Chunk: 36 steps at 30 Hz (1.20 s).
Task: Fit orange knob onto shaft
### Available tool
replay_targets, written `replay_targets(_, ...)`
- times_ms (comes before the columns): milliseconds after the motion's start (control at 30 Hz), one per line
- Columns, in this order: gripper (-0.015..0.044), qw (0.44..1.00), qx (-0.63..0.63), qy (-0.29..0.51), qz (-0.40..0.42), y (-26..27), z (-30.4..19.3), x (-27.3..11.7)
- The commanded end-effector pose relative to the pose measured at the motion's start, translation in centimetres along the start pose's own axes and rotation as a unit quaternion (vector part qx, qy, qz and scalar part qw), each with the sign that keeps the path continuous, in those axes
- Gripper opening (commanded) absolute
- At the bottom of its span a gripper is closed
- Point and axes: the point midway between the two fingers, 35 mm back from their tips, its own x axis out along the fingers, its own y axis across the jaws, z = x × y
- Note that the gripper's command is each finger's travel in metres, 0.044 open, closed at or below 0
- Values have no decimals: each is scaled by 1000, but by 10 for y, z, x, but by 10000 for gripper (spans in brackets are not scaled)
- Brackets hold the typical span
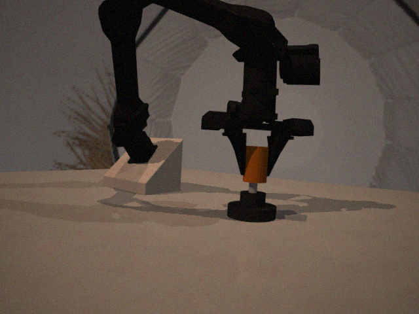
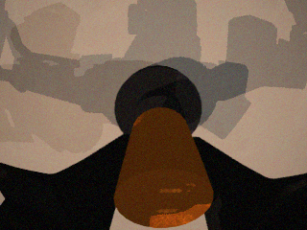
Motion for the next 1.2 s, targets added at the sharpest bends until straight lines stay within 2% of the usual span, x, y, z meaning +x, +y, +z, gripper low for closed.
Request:
replay_targets(0,0,991,134,2,2,0,1,2)
replay_targets(200,0,946,325,3,1,0,2,1)
replay_targets(467,0,837,548,3,0,0,0,-4)
replay_targets(1167,0,833,553,3,0,0,1,0)
